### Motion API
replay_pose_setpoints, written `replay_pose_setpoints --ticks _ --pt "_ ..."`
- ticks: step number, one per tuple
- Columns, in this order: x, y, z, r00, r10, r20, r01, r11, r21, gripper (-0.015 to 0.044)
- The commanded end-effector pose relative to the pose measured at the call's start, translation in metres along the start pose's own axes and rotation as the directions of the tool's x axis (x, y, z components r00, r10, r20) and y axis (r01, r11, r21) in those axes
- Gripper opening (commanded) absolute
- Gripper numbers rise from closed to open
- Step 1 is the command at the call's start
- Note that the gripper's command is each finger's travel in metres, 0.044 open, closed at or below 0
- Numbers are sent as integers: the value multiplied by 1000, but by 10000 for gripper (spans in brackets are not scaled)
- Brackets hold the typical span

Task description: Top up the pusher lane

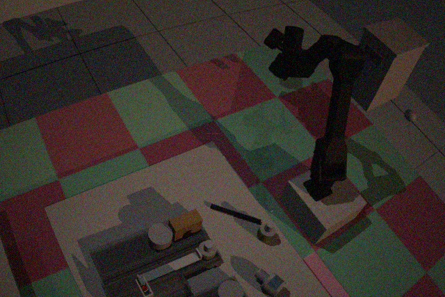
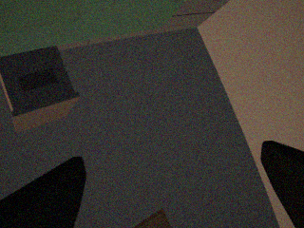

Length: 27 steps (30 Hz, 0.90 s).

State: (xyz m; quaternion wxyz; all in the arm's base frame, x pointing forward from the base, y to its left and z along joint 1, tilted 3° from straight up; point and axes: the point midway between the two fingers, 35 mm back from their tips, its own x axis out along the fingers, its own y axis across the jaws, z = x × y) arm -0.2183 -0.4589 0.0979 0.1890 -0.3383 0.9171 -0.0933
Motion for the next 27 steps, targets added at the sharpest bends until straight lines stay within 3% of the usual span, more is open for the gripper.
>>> replay_pose_setpoints --ticks 1,6,13,20,27 --pt "-1 -2 2 1000 -5 5 5 1000 5 426" --pt "-44 -58 41 981 -128 146 110 986 125 440" --pt "-135 -121 102 884 -277 377 164 938 306 440" --pt "-240 -149 156 727 -348 591 91 903 420 440" --pt "-342 -135 194 584 -311 750 -64 903 424 440"
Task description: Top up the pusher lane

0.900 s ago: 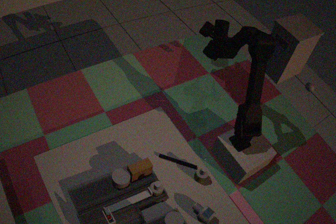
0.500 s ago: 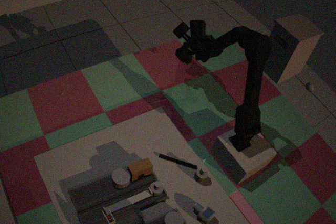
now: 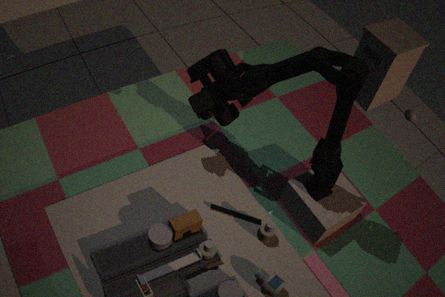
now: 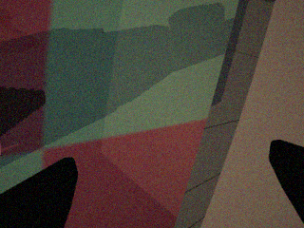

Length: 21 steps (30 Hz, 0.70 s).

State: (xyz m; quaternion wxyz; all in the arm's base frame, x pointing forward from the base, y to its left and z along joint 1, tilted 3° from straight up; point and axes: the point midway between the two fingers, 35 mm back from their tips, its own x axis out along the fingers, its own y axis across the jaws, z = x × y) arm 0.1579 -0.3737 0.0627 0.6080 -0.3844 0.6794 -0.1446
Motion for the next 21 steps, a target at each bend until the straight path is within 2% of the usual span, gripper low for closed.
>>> replay_pose_setpoints --ticks 1,6,11,16,21 --pt "-25 21 44 993 62 98 -68 996 55 440" --pt "-75 64 108 953 182 244 -214 971 110 440" --pt "-131 119 147 887 326 328 -385 913 132 440" --pt "-188 180 160 810 480 336 -547 825 143 440" --pt "-240 239 143 744 613 266 -663 728 174 440"
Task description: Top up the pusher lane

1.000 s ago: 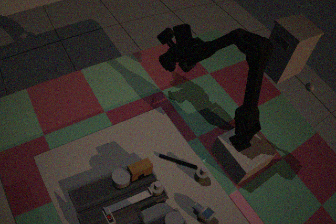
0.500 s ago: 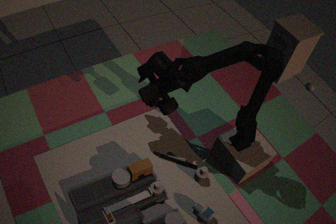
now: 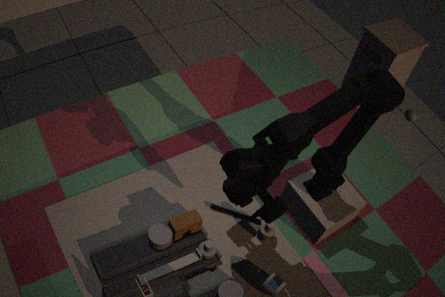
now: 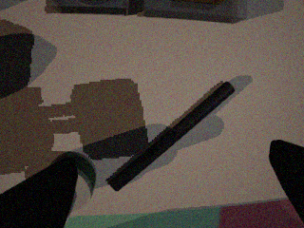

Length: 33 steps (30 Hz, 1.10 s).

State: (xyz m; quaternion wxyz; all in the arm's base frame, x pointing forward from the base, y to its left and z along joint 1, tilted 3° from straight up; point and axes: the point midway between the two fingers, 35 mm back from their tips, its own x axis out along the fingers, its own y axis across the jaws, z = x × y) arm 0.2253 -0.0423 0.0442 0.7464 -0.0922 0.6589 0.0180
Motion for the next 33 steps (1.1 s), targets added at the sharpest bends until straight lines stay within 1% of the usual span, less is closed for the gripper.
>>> replay_pose_setpoints --ticks 1,4,8,10,13,18,21,33 --pt "-9 49 -26 993 84 -85 -79 995 62 440" --pt "-16 72 -41 982 118 -149 -104 989 104 440" --pt "-16 74 -42 981 120 -154 -105 989 106 440" --pt "-7 75 -43 981 120 -154 -105 989 106 440" --pt "20 78 -48 981 120 -154 -105 989 106 440" --pt "24 78 -49 981 120 -154 -105 989 106 440" --pt "36 80 -51 981 120 -155 -105 989 106 440" --pt "49 81 -52 981 120 -155 -105 989 106 440"
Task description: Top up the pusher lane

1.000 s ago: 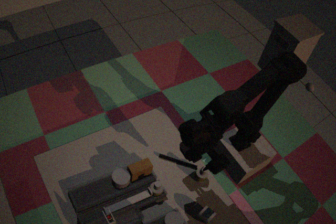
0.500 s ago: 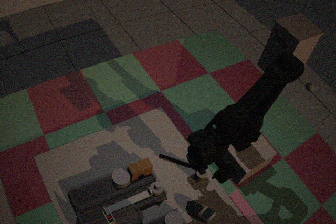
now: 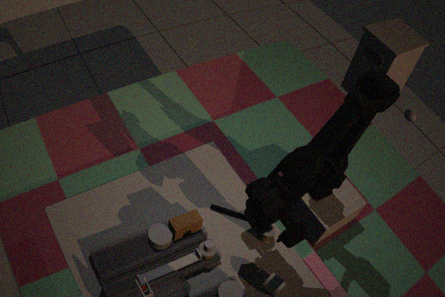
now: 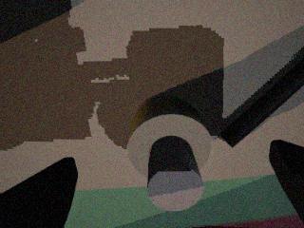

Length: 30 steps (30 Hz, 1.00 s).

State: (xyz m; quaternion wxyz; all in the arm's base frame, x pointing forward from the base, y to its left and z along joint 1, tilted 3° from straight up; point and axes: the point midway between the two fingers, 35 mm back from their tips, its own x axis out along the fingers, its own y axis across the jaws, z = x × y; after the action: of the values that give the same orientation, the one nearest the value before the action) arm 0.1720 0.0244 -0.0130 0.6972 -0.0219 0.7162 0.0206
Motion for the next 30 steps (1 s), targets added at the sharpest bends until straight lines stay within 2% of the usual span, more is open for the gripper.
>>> replay_pose_setpoints --ticks 1,13,22,28,30 --pt "8 1 -3 1000 4 -14 -4 1000 4 440" --pt "24 1 -4 1000 4 -14 -4 1000 4 440" --pt "24 1 -4 1000 4 -14 -4 1000 4 204" --pt "24 1 -4 1000 4 -14 -4 1000 4 164" --pt "23 1 -4 1000 4 -14 -4 1000 4 111"
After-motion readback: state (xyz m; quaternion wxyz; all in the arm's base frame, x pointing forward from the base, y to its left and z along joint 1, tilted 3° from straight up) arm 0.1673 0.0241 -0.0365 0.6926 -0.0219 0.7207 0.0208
